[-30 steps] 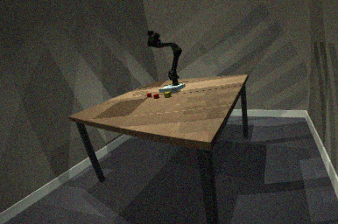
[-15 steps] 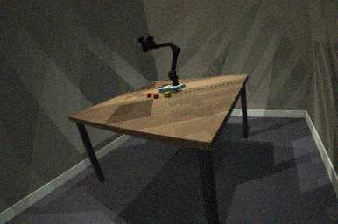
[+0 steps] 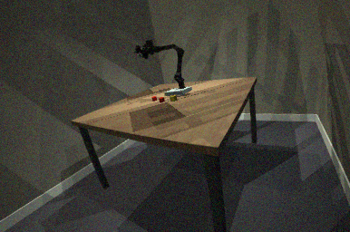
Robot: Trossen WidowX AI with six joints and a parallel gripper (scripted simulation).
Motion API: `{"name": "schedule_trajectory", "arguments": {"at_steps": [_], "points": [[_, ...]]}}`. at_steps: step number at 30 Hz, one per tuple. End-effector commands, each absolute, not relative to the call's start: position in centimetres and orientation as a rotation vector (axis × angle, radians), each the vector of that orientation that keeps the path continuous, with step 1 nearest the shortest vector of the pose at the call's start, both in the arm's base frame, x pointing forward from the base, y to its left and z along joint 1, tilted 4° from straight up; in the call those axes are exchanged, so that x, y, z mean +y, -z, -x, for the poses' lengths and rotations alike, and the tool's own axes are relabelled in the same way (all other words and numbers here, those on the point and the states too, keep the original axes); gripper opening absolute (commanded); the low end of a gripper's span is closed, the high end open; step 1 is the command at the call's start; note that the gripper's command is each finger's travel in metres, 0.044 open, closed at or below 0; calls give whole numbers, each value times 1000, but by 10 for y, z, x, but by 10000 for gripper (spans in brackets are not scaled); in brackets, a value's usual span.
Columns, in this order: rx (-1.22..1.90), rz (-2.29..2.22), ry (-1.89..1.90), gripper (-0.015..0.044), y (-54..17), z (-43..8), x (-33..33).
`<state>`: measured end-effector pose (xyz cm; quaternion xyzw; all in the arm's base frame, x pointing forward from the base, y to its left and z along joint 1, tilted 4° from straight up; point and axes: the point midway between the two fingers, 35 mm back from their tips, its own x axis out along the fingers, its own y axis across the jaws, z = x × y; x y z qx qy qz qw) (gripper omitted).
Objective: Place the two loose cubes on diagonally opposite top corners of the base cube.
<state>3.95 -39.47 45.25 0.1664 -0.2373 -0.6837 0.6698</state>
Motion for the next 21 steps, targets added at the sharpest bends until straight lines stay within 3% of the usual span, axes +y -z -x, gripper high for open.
{"name": "schedule_trajectory", "arguments": {"at_steps": [1, 21], "points": [[-390, -359, 1515, 265, -437, -64, -400], [377, -163, 1193, 265, -334, -196, -382]]}}
